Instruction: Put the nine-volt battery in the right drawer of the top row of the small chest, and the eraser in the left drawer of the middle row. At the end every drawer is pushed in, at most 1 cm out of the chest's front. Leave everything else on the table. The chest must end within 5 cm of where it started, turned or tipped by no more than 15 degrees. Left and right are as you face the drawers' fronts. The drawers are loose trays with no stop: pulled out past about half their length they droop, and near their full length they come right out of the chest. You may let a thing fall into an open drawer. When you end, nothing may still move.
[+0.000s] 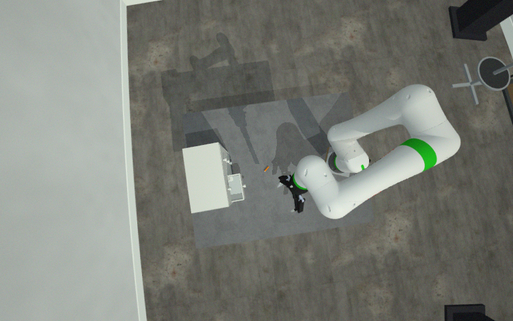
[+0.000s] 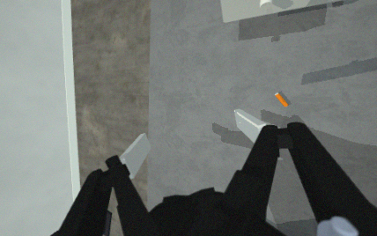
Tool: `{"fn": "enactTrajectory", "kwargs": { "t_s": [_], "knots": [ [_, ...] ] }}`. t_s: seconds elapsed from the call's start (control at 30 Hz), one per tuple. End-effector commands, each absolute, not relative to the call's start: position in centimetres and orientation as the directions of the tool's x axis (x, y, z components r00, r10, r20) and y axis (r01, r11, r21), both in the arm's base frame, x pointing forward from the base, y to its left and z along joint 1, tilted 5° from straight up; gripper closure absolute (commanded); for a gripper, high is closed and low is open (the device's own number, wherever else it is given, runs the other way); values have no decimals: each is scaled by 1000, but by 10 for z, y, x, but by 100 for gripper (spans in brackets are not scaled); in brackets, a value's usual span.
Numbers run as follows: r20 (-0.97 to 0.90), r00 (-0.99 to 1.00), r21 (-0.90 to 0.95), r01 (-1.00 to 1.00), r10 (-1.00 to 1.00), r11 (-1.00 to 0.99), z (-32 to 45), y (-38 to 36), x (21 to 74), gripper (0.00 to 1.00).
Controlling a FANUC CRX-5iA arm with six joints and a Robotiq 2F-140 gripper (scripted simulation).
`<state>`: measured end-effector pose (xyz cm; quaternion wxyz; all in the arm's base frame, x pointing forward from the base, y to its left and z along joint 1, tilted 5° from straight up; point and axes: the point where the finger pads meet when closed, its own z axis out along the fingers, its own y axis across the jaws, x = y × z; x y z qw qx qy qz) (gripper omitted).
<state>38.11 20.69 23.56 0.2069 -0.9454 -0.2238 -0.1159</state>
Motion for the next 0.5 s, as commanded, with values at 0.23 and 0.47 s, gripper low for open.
{"fn": "enactTrajectory", "kwargs": {
  "t_s": [0.23,0.47],
  "knots": [
    [745,637,-372,642,197,-670,239,290,433,0],
    [869,491,-269,570,59,-777,232,243,473,0]
  ]
}}
